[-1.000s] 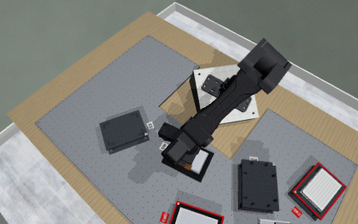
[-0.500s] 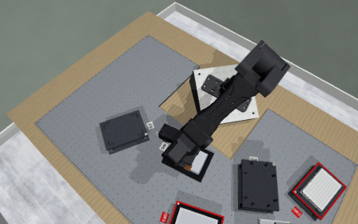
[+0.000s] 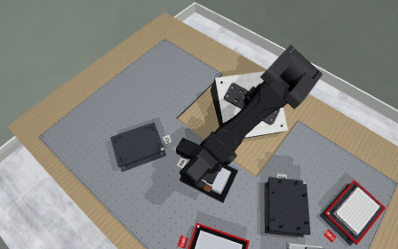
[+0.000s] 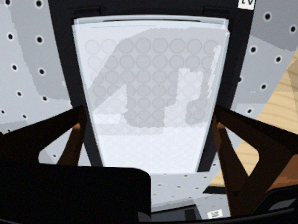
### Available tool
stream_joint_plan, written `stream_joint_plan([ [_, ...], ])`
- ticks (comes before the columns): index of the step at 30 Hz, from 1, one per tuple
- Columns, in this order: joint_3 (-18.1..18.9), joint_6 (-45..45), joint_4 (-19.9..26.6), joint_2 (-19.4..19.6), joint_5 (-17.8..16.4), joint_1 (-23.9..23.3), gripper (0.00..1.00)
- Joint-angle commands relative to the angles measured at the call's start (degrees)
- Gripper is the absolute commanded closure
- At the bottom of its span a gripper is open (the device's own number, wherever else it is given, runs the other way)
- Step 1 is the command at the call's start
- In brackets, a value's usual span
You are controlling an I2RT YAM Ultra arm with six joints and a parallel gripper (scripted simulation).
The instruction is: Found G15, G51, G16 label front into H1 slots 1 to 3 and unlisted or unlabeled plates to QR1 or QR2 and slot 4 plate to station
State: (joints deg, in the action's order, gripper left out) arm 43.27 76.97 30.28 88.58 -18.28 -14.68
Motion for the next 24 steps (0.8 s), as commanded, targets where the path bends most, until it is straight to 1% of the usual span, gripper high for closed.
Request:
stream_joint_plan([
  [1, 0.1, 0.0, -0.1, -0.2, 0.2, -0.1, 0.0],
  [3, 0.1, 0.0, -0.1, -0.2, 0.2, -0.1, 0.0],
  [14, 3.7, -2.8, 9.9, -5.8, -0.4, -2.8, 0.0],
  [16, 3.7, -2.8, 9.9, -5.8, -0.4, -2.8, 0.0],
  [24, 6.8, -4.8, 16.8, -9.0, -0.9, -4.8, 0.0],
])
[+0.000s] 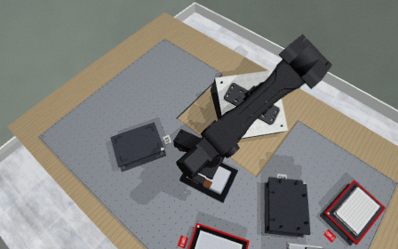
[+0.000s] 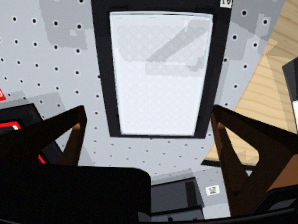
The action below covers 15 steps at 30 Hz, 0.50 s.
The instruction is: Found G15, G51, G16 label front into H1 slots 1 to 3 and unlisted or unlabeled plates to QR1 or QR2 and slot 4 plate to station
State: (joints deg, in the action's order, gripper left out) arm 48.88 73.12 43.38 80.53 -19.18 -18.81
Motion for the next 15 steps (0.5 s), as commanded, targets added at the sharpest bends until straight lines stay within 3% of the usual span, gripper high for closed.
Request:
stream_joint_plan([
  [1, 1.7, -1.2, 4.6, -1.3, -0.1, -0.9, 0.0],
  [10, 2.2, -1.6, 5.5, -1.5, -0.1, -1.3, 0.0],
  [15, 2.0, -7.7, 5.5, -1.6, -0.2, -1.6, 0.0],
])
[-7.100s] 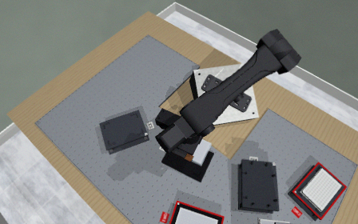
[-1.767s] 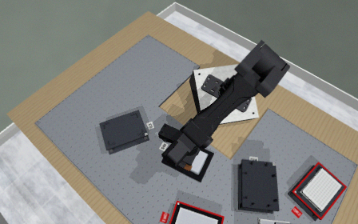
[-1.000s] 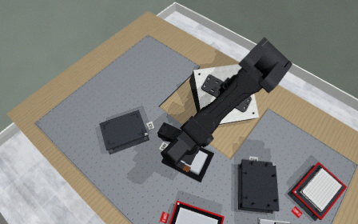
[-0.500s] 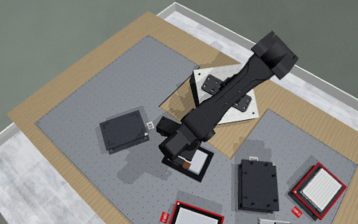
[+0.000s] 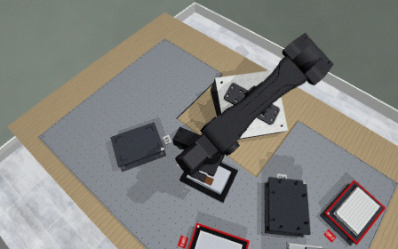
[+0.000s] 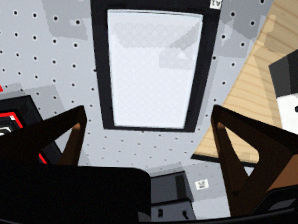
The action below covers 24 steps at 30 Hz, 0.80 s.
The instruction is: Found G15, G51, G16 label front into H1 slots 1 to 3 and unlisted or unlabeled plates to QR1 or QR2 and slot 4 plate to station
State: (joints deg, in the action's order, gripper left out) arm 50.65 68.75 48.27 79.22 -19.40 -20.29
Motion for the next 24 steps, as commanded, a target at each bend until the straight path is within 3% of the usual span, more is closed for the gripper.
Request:
stream_joint_plan([
  [1, 0.2, -4.5, 0.6, -0.3, 0.0, -0.1, 0.0],
  [24, 0.2, -28.6, 0.6, -0.3, 0.0, -0.2, 0.0],
])
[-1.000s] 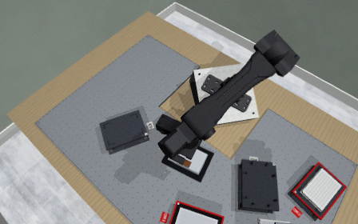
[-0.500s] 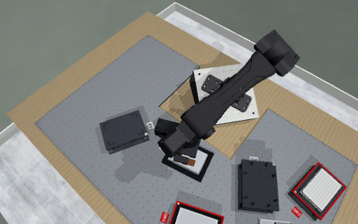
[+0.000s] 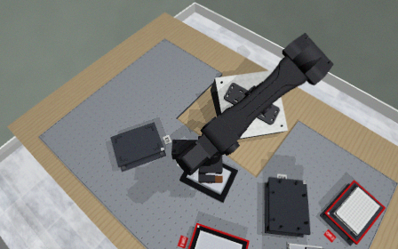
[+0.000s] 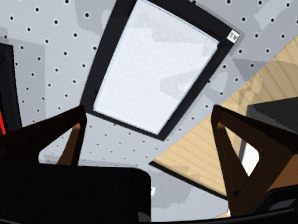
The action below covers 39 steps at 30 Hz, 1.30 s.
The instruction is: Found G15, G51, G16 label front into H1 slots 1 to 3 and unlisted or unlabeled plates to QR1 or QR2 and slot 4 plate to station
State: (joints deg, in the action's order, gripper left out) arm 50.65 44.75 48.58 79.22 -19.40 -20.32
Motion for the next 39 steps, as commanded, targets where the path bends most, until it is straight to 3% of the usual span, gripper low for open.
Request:
stream_joint_plan([
  [1, 0.2, -5.7, 0.3, -0.3, 0.0, -0.1, 0.0],
  [39, 0.2, -42.2, 0.3, -0.3, 0.0, -0.1, 0.0],
])
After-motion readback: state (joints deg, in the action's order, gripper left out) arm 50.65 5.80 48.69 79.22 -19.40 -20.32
